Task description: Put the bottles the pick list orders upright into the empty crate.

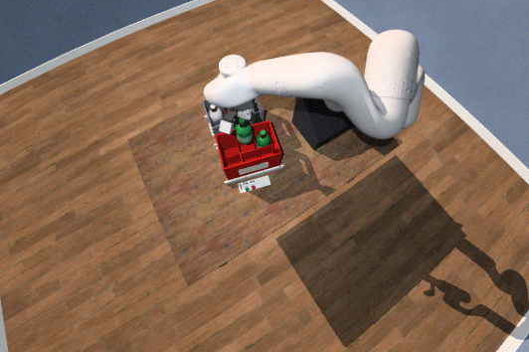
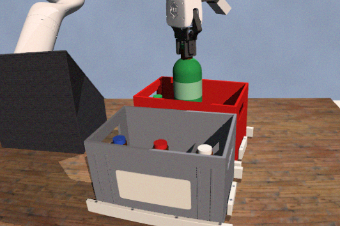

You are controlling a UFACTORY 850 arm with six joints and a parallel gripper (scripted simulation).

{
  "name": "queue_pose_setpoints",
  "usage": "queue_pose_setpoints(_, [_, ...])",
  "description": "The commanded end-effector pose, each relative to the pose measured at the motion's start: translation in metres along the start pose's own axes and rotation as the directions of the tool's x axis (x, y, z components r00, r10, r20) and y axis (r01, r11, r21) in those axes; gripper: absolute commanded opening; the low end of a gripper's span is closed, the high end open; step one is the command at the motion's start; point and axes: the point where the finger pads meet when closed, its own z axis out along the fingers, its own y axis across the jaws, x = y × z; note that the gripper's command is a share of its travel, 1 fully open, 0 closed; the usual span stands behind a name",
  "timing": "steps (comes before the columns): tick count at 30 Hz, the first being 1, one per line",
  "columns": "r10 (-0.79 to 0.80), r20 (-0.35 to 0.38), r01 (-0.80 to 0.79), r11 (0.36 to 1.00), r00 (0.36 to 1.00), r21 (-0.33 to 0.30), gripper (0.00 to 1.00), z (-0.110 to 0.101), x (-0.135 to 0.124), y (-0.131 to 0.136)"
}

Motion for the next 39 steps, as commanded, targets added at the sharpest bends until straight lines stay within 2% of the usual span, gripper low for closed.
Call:
queue_pose_setpoints(1, [-0.001,-0.001,0.001,1.000,1.000,-0.002,0.00,0.004,0.001,0.001])
queue_pose_setpoints(39, [-0.001,-0.001,0.001,1.000,1.000,-0.002,0.00,0.038,0.001,0.001])
